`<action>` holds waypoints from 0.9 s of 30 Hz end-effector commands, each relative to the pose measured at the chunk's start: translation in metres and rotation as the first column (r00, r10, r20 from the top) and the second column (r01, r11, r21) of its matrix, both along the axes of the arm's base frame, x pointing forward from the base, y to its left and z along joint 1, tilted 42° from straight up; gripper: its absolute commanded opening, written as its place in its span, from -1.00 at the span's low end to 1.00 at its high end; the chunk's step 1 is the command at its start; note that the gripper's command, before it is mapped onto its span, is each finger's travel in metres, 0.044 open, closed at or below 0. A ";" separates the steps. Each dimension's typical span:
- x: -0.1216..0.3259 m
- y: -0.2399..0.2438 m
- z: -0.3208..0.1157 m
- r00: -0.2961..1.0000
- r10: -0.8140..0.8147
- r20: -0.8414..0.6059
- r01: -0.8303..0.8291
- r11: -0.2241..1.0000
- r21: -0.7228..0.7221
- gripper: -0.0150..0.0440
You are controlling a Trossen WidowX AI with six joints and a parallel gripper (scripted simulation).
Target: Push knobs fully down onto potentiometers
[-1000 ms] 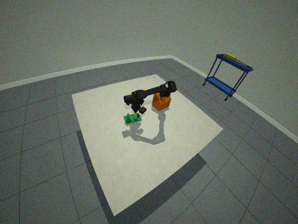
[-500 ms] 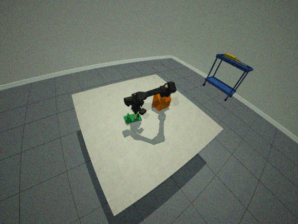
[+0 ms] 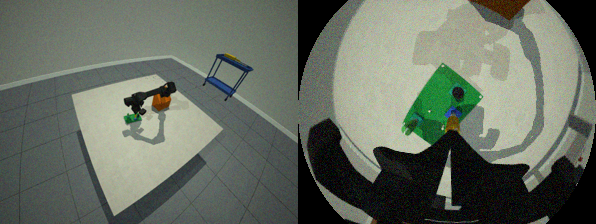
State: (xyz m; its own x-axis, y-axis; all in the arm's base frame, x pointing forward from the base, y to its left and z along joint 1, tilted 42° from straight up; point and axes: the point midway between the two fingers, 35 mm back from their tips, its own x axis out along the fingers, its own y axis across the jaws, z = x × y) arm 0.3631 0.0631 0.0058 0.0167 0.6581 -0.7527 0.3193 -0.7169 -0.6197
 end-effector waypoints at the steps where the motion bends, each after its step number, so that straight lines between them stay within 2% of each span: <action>1: 0.000 0.001 -0.001 1.000 -0.003 -0.001 0.003 1.000 0.004 -0.49; 27: 0.000 0.002 -0.002 1.000 -0.003 -0.001 0.003 1.000 0.004 -0.49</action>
